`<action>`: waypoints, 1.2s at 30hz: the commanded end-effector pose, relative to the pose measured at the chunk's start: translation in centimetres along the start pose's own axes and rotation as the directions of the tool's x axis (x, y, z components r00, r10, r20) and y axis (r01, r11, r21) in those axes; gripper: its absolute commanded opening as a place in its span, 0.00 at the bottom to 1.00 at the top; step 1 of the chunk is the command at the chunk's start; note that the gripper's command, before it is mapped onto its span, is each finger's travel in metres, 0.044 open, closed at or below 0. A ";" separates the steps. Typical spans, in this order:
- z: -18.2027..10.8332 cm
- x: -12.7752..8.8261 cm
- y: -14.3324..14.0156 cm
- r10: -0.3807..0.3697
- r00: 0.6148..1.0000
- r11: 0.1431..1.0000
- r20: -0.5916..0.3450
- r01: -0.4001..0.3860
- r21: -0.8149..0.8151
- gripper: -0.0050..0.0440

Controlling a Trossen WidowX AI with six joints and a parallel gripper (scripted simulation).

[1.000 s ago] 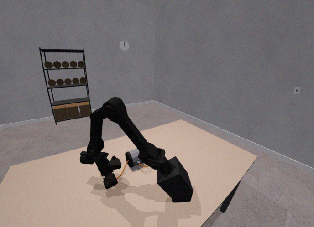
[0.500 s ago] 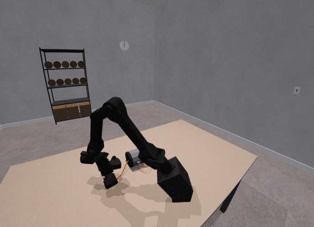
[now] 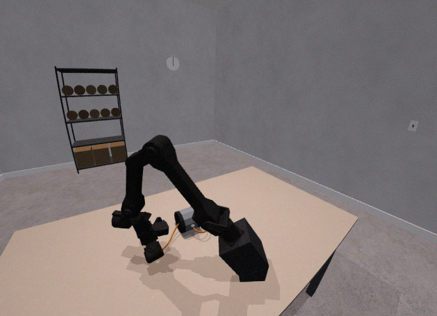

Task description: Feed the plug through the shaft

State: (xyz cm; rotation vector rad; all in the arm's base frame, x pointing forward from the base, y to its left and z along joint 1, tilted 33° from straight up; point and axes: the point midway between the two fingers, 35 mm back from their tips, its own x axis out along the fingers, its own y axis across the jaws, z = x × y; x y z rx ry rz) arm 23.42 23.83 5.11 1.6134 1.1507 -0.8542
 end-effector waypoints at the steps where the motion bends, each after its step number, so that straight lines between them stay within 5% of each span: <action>1: 0.0 0.0 0.0 0.000 1.000 1.000 0.000 0.000 0.000 0.10; 5: 0.0 0.0 0.0 0.000 1.000 1.000 0.000 0.000 0.000 0.10; 20: 0.0 0.0 0.0 0.000 1.000 1.000 0.000 0.000 0.000 0.71; 28: -1.3 -2.3 0.1 -0.001 1.000 1.000 0.000 0.001 -0.001 0.71; 31: -2.8 -6.3 0.0 -0.001 1.000 1.000 0.001 0.001 -0.002 0.71; 36: -2.5 -5.1 0.0 -0.007 1.000 1.000 0.002 0.007 -0.007 0.71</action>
